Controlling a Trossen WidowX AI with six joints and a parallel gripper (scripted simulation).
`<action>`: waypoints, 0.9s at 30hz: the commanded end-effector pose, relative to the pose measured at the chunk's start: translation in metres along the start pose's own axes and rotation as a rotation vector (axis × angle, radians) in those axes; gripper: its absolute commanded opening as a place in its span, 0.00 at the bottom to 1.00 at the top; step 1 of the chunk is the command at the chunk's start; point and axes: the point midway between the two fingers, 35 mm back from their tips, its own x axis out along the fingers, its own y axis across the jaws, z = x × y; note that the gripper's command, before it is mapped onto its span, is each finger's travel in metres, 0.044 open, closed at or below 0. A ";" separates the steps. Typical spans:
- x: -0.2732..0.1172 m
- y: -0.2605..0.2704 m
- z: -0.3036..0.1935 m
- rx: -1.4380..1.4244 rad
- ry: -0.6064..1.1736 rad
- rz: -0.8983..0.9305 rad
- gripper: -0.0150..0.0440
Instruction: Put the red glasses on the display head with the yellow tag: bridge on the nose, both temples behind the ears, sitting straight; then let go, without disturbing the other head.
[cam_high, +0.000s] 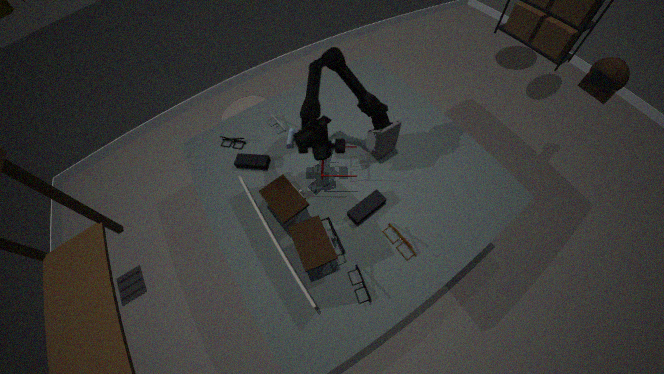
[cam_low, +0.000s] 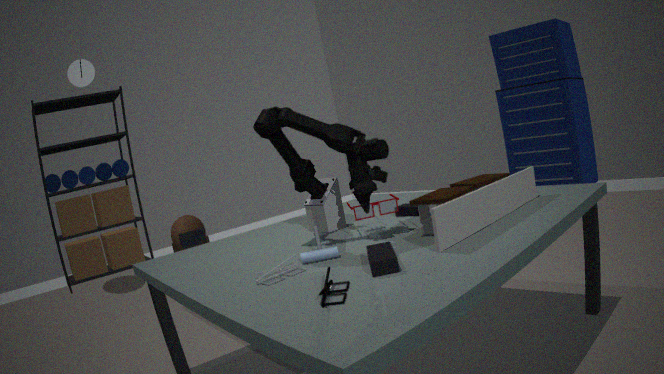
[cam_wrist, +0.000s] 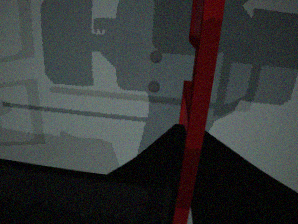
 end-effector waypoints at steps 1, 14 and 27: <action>0.005 0.001 -0.001 -0.008 0.006 0.000 0.25; 0.017 0.001 -0.001 -0.008 0.007 -0.001 0.25; 0.028 0.001 -0.002 -0.008 0.008 -0.001 0.25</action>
